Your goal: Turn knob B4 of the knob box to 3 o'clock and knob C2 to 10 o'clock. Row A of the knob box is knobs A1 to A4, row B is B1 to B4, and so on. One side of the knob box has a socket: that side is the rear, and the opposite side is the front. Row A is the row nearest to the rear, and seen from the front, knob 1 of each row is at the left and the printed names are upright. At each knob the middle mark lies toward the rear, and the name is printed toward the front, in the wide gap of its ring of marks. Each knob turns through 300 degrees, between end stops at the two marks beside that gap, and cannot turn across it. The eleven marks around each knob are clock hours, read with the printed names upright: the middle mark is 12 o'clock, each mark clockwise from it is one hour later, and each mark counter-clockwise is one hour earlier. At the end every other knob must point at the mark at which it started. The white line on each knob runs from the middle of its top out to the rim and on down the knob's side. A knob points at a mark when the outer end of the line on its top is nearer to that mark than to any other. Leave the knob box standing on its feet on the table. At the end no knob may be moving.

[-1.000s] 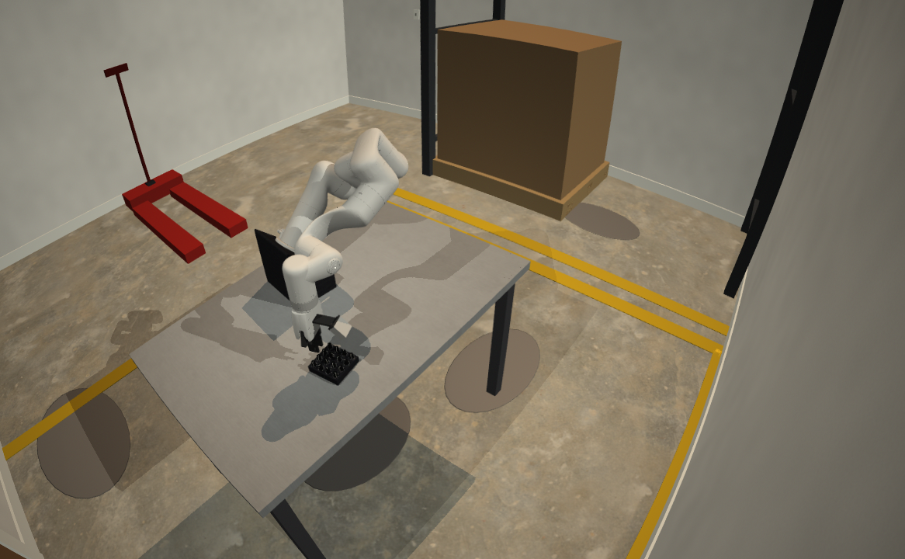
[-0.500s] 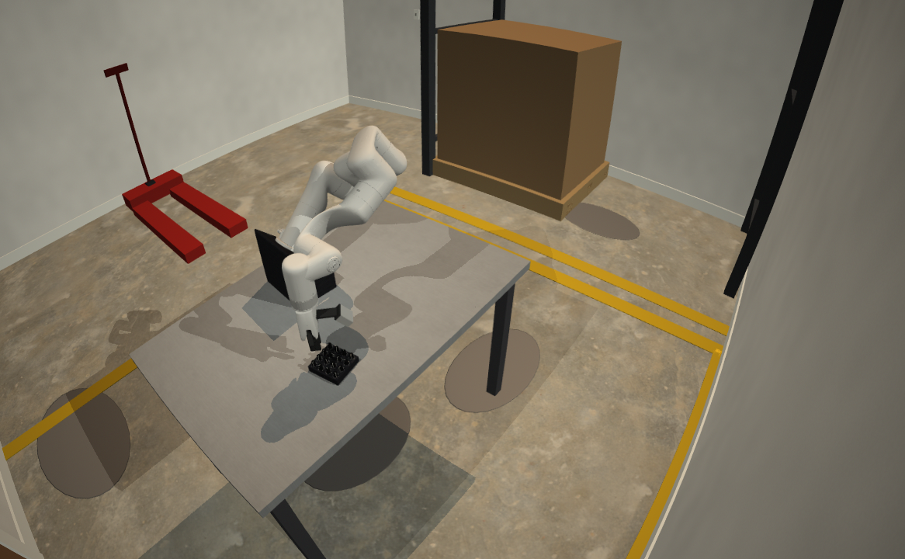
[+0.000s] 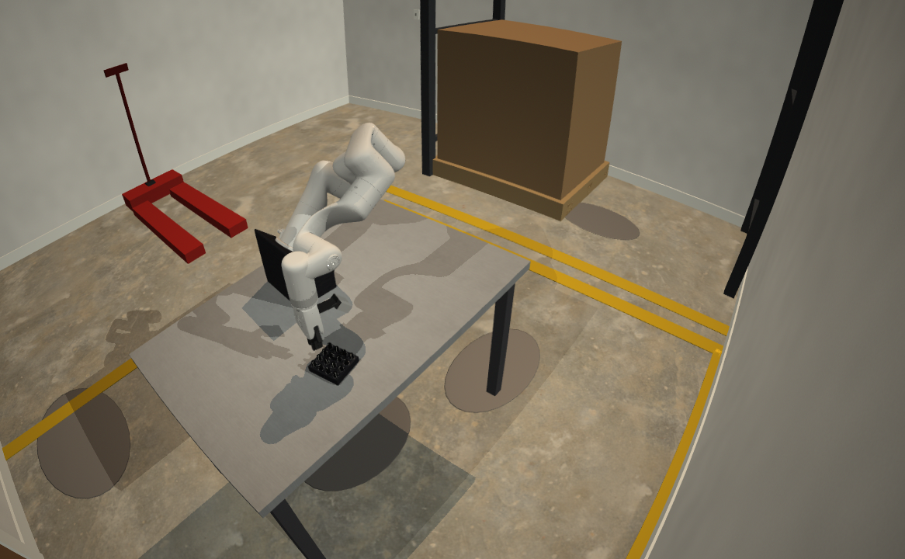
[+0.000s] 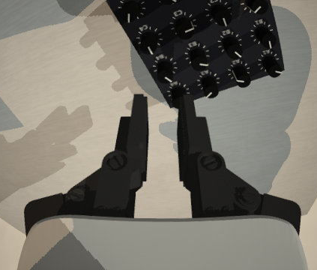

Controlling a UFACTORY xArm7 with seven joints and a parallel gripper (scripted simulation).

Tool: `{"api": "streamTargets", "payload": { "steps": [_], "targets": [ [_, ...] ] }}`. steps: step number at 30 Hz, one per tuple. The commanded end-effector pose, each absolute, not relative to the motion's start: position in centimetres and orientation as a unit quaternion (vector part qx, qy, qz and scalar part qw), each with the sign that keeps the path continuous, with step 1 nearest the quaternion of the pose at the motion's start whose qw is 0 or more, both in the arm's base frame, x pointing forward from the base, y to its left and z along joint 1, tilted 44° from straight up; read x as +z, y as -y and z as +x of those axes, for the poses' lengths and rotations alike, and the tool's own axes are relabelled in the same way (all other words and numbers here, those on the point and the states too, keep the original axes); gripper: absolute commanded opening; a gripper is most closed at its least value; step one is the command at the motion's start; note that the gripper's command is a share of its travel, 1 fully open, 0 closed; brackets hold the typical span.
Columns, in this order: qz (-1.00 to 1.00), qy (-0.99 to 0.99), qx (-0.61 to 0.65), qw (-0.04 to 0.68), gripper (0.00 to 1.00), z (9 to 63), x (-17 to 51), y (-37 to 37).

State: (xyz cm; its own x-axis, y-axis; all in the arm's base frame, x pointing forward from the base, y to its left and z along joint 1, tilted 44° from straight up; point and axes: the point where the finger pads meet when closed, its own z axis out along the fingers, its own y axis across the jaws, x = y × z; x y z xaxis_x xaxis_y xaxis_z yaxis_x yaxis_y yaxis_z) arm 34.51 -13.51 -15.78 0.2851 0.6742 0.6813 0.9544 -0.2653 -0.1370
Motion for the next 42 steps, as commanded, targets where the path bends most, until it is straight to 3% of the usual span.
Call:
{"api": "streamTargets", "payload": {
  "steps": [1, 14, 42],
  "targets": [
    [-0.711, 0.596, -0.278, 0.249, 0.19, 34.57, -15.57, 13.91],
    [-0.605, 0.704, -0.315, 0.198, 0.19, 34.66, -15.22, 14.3],
    [-0.603, 0.706, -0.315, 0.197, 0.19, 34.67, -15.22, 14.3]
  ]
}}
